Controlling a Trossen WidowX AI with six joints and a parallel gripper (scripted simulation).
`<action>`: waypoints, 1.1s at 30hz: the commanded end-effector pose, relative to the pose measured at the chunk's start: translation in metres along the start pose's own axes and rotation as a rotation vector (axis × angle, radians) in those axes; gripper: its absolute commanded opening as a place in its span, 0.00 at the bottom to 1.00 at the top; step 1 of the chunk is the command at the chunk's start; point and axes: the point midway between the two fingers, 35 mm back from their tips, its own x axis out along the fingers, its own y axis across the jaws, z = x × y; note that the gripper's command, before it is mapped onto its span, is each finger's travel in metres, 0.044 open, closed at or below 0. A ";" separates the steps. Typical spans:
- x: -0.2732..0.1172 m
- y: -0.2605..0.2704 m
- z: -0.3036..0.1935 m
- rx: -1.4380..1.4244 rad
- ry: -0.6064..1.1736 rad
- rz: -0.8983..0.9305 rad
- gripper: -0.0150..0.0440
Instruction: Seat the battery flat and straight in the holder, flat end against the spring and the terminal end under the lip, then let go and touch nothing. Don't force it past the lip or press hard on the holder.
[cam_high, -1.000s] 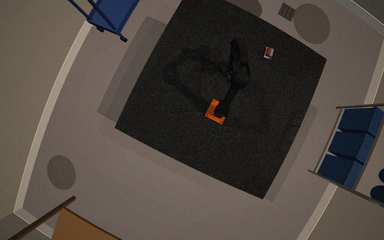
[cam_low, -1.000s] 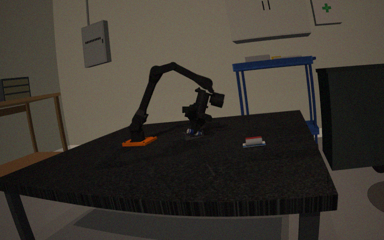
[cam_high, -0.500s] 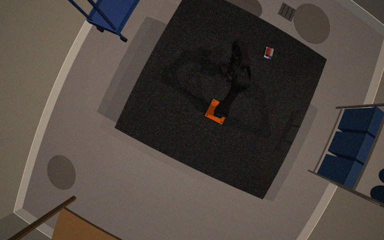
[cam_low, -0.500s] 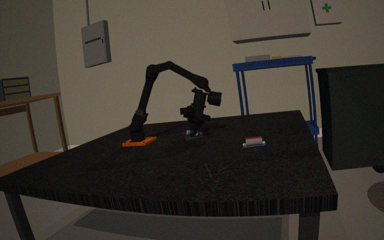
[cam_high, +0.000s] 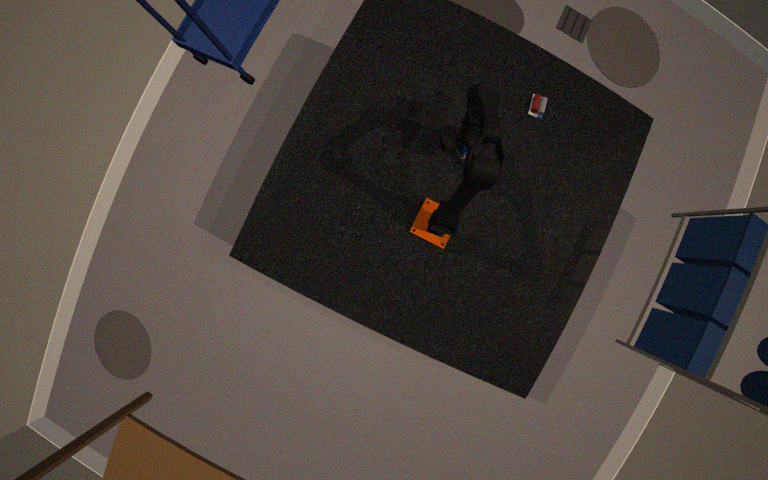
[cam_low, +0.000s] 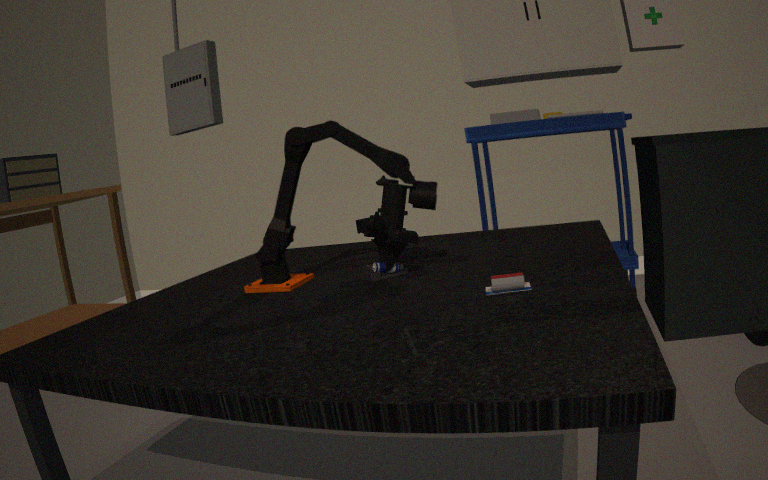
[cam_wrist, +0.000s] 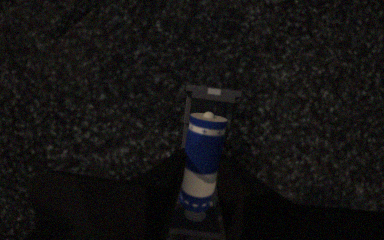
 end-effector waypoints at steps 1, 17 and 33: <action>0.001 -0.001 -0.003 -0.004 0.042 -0.004 0.39; 0.003 -0.001 0.000 -0.009 0.140 -0.003 0.39; 0.005 -0.001 0.003 -0.012 0.179 0.001 0.39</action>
